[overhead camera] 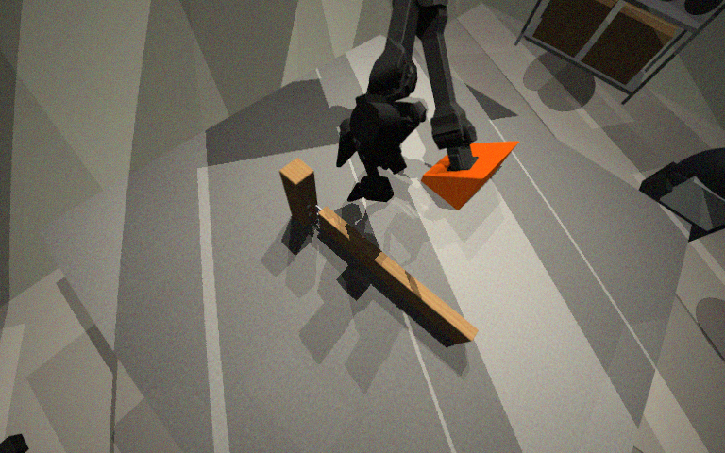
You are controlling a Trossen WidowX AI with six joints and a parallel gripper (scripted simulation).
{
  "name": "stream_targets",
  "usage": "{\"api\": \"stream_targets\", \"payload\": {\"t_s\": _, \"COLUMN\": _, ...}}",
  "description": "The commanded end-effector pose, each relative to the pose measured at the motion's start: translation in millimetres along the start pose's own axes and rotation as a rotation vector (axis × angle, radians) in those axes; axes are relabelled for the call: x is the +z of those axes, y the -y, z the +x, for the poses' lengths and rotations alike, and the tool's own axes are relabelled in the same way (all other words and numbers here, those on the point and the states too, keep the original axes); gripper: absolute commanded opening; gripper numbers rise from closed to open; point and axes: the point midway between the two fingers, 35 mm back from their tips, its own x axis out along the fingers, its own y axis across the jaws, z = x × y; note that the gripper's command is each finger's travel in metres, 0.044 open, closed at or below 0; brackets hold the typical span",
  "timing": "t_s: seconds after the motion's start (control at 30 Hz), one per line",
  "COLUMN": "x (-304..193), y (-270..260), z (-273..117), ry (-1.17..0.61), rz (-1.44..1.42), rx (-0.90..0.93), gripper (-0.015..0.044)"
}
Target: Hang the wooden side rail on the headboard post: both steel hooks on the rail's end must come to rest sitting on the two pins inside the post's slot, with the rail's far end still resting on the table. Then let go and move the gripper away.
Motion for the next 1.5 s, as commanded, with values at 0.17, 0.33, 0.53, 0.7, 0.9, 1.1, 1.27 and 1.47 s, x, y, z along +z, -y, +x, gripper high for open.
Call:
{"api": "stream_targets", "payload": {"t_s": 0.17, "x": 2, "y": -2, "z": 0, "ry": 0.000, "rz": 0.000, "rx": 0.009, "gripper": 0.0440}}
{"api": "stream_targets", "payload": {"t_s": 0.33, "x": 2, "y": -2, "z": 0, "ry": 0.000, "rz": 0.000, "rx": 0.009, "gripper": 0.0440}}
{"api": "stream_targets", "payload": {"t_s": 0.53, "x": -11, "y": 19, "z": 8, "ry": -0.094, "rz": 0.414, "rx": -0.003, "gripper": 0.0440}}
{"api": "stream_targets", "payload": {"t_s": 0.7, "x": -24, "y": 41, "z": 14, "ry": -0.215, "rz": 1.013, "rx": -0.062, "gripper": 0.0440}}
{"api": "stream_targets", "payload": {"t_s": 0.9, "x": -30, "y": 55, "z": 15, "ry": -0.330, "rz": 1.733, "rx": -0.195, "gripper": 0.0440}}
{"api": "stream_targets", "payload": {"t_s": 1.1, "x": -26, "y": 55, "z": 12, "ry": -0.398, "rz": 2.451, "rx": -0.397, "gripper": 0.0440}}
{"api": "stream_targets", "payload": {"t_s": 1.27, "x": -13, "y": 48, "z": 7, "ry": -0.405, "rz": 3.041, "rx": -0.624, "gripper": 0.0440}}
{"api": "stream_targets", "payload": {"t_s": 1.47, "x": -5, "y": 42, "z": 5, "ry": -0.386, "rz": 3.327, "rx": -0.761, "gripper": 0.0440}}
